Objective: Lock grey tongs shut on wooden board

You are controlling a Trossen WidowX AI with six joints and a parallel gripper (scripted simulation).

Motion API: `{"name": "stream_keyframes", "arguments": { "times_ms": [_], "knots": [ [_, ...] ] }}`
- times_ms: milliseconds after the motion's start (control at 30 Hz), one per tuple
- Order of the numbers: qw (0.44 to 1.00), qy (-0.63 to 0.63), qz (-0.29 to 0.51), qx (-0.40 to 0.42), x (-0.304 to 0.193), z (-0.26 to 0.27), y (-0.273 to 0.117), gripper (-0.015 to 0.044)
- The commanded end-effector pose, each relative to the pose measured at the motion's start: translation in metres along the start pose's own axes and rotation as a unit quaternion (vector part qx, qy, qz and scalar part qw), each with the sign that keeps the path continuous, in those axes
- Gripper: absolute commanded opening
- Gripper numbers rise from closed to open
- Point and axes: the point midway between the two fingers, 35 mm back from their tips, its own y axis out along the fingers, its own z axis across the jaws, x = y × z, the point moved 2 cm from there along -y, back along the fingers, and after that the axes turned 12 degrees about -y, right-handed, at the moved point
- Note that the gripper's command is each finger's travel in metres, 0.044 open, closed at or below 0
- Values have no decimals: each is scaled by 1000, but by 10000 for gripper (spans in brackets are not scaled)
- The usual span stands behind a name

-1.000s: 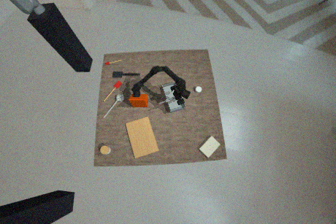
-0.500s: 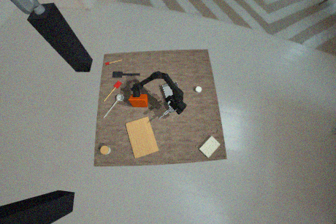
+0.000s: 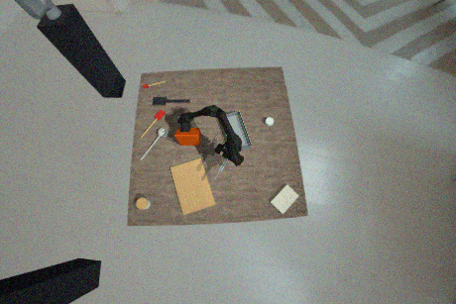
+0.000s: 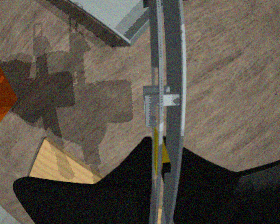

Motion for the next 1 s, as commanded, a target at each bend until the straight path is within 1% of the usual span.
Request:
{"name": "stream_keyframes", "arguments": {
  "times_ms": [0, 100, 300, 400, 700, 967],
  "knots": [
    [999, -52, 1, -1, -26, 7, 1, -150],
    [998, -68, 0, -1, -34, 11, 2, -150],
    [998, -68, 0, -1, -34, 11, 2, -150],
    [999, -48, 0, -1, -36, 12, 2, -150],
    [993, 115, 4, -4, -52, 22, -3, -150],
    [964, 267, 6, -7, -66, 32, -6, -150]
  ]
}}
